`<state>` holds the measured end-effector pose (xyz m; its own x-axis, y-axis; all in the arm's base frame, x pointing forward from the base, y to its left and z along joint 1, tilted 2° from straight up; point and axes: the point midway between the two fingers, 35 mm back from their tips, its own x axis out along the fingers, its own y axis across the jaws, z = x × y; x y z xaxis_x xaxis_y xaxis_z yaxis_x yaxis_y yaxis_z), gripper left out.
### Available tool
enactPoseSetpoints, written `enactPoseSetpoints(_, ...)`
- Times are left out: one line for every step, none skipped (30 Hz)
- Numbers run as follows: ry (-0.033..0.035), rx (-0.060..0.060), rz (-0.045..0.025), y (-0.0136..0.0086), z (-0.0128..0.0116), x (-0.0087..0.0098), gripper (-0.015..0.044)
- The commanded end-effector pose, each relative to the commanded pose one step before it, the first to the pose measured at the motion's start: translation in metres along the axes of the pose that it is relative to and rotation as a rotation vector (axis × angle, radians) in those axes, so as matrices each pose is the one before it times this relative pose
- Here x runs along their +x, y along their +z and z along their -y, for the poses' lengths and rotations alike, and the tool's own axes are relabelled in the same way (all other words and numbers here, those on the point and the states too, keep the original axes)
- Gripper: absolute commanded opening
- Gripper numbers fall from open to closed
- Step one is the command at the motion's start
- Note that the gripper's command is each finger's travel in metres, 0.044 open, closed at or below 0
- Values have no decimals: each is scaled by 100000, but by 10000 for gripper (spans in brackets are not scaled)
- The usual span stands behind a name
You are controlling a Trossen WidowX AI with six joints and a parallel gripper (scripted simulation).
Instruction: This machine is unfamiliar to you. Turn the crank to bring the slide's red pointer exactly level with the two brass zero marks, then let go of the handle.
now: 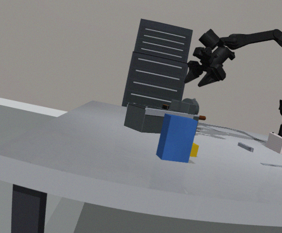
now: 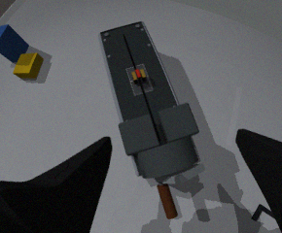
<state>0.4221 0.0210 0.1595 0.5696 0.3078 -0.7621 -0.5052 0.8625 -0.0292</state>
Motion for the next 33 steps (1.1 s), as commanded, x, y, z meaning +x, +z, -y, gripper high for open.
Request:
enactPoseSetpoints(9539, -8076, 3460, -1898, 486, -2076, 440)
enactPoseSetpoints(1947, -1515, 1049, -399, 24, -417, 440)
enactPoseSetpoints(1863, -1485, 1217, -376, 0, -432, 440)
enactPoseSetpoints(1769, -1458, 1380, -351, -22, -446, 440)
enactPoseSetpoints(1664, -1436, 1539, -324, -42, -460, 440)
enactPoseSetpoints(1548, -1417, 1692, -297, -60, -473, 440)
enactPoseSetpoints(1192, -1167, 1518, -224, -63, -403, 440)
enactPoseSetpoints(671, -696, 958, -123, -43, -246, 440)
enactPoseSetpoints(216, -232, 327, -39, -15, -83, 440)
enactPoseSetpoints(0, 0, 0, 0, 0, 0, 440)
enactPoseSetpoints(0, 0, 0, 0, 0, 0, 440)
enactPoseSetpoints(0, 0, 0, 0, 0, 0, 440)
enactPoseSetpoints(0, 0, 0, 0, 0, 0, 440)
enactPoseSetpoints(0, 0, 0, 0, 0, 0, 440)
enactPoseSetpoints(0, 0, 0, 0, 0, 0, 440)
enactPoseSetpoints(-1, -1, 1, -60, 16, 70, 440)
enactPoseSetpoints(-2, -2, 2, -180, 45, 210, 440)
enactPoseSetpoints(-3, -3, 3, -301, 69, 348, 440)
enactPoseSetpoints(-3, -3, 4, -369, 73, 418, 440)
enactPoseSetpoints(-2, -2, 3, -372, 62, 414, 440)
enactPoseSetpoints(-1, -2, 3, -375, 51, 410, 440)
enactPoseSetpoints(-1, -1, 3, -378, 40, 405, 440)
enactPoseSetpoints(0, 0, 2, -380, 29, 400, 440)
enactPoseSetpoints(1, 1, 2, -382, 19, 395, 440)
enactPoseSetpoints(1, 1, 1, -384, 8, 390, 440)
enactPoseSetpoints(2, 2, 1, -386, -3, 385, 440)
enactPoseSetpoints(2, 3, 1, -388, -14, 379, 440)
enactPoseSetpoints(3, 3, 0, -389, -24, 373, 440)
enactPoseSetpoints(4, 4, 0, -391, -35, 368, 440)
enactPoseSetpoints(4, 5, -1, -392, -45, 362, 440)
enactPoseSetpoints(5, 5, -1, -393, -55, 355, 440)
enactPoseSetpoints(5, 6, -1, -393, -65, 349, 440)
enactPoseSetpoints(6, 7, -2, -394, -75, 342, 440)
